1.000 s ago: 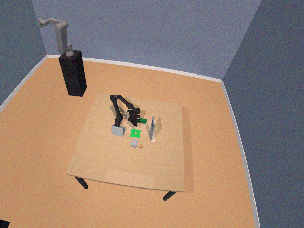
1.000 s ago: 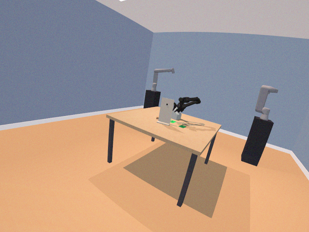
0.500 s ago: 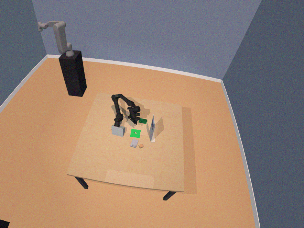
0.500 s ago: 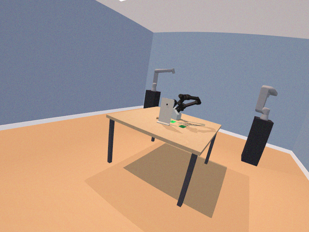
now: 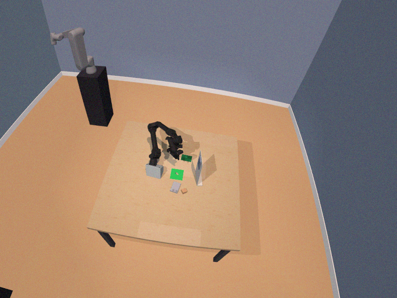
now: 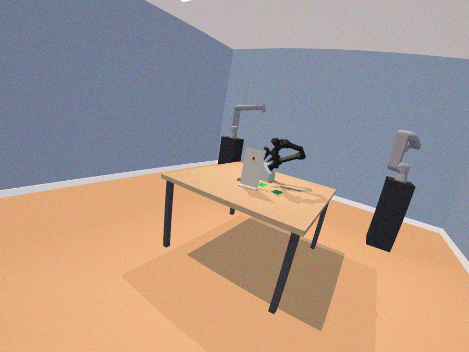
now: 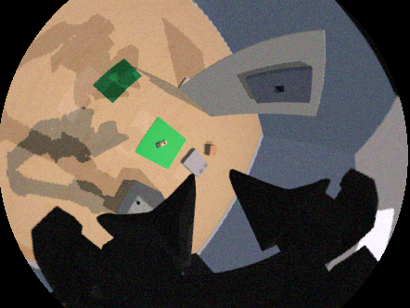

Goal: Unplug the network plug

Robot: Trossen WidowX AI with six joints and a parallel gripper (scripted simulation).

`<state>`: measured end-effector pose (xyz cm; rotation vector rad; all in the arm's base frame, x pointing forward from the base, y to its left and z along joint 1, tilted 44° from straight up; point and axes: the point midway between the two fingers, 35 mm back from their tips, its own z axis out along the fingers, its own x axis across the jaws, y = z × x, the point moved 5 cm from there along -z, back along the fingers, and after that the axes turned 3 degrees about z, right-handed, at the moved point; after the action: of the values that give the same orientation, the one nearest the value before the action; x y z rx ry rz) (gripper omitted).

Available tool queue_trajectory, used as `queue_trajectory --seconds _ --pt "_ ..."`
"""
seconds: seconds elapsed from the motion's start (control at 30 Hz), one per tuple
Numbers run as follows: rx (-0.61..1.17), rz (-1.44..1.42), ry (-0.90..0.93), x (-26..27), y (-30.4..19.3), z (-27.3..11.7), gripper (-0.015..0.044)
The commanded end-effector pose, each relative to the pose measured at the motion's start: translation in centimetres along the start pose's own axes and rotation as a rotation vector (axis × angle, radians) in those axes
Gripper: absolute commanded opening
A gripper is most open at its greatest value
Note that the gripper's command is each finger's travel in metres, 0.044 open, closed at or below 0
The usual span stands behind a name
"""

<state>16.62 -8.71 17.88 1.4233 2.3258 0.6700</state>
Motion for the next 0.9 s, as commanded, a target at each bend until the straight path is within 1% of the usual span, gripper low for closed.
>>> queue_trajectory --seconds 0.0,0.23,0.87 --pt "-0.004 -0.002 0.003 -0.14 0.02 -0.27 0.0261" --pt "-0.004 -0.002 0.003 -0.14 0.02 -0.27 0.0440" --pt "-0.004 -0.002 0.003 -0.14 0.02 -0.27 0.0440"
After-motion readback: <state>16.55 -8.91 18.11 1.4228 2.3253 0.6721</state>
